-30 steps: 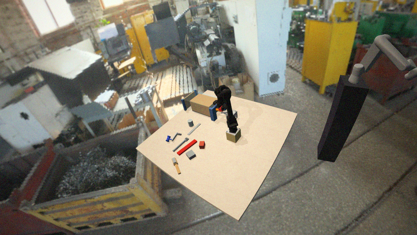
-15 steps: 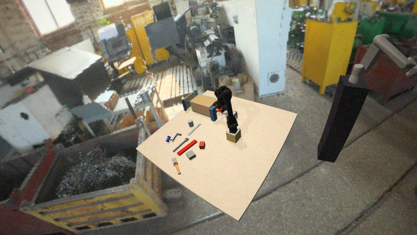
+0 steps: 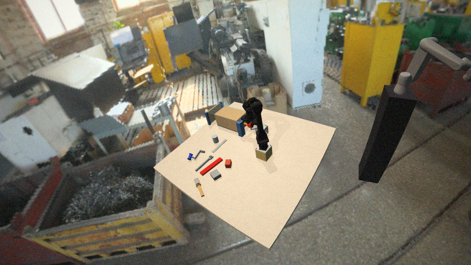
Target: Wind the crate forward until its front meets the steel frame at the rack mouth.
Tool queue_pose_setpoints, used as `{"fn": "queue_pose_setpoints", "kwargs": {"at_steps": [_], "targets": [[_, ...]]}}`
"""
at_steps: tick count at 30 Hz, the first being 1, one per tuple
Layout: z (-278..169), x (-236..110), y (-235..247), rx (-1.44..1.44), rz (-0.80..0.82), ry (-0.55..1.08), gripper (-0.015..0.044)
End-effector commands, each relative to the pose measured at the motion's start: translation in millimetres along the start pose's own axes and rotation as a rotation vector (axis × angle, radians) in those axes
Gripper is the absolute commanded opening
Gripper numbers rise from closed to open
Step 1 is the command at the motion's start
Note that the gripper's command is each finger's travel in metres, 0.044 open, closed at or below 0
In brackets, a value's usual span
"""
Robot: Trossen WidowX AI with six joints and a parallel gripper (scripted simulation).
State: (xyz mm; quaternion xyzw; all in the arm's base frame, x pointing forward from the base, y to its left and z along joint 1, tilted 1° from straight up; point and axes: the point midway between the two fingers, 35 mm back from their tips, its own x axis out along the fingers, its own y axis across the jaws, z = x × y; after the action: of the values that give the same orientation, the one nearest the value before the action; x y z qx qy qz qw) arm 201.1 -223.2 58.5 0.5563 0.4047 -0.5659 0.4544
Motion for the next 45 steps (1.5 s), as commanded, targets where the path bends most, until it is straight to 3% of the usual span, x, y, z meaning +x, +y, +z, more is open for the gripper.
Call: {"fn": "queue_pose_setpoints", "kwargs": {"at_steps": [1, 45], "targets": [[-11.0, 0.0, -8.5, -0.003, -0.012, 0.024, 0.0], [-22.6, -0.4, -56.5, -0.004, -0.016, 0.025, 0.0]]}}
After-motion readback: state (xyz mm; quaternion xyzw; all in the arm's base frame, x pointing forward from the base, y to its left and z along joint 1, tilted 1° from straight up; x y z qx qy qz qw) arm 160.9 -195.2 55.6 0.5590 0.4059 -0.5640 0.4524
